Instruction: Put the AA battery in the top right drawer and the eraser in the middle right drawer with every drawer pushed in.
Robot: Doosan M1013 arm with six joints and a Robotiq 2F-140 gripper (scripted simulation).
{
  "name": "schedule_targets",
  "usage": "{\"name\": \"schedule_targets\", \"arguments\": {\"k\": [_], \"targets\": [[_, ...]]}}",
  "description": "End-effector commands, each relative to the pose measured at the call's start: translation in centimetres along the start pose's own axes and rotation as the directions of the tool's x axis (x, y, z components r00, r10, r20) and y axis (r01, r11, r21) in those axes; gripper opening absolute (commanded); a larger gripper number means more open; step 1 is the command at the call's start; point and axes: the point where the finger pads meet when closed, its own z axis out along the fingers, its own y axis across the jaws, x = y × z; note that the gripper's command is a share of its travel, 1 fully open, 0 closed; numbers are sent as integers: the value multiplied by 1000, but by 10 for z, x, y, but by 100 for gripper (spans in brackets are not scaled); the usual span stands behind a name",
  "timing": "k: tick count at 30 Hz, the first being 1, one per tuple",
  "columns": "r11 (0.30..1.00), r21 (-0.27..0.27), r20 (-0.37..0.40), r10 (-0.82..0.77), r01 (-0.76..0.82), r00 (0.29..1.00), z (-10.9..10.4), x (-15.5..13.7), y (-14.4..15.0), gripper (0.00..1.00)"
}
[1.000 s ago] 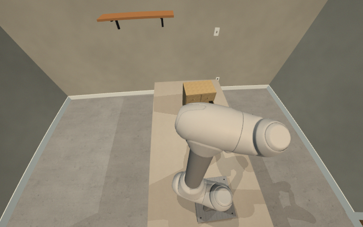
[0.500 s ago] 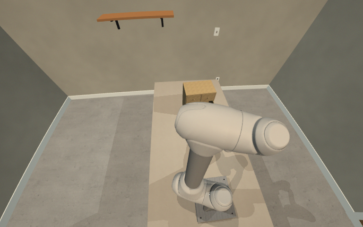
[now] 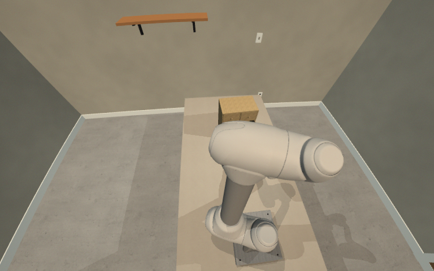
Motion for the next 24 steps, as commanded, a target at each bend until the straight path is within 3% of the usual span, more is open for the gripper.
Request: {"name": "schedule_targets", "arguments": {"k": [1, 24], "targets": [[1000, 0, 0, 0, 0, 1000, 6, 2, 0, 0], [1000, 0, 0, 0, 0, 1000, 42, 16, 0, 0]]}}
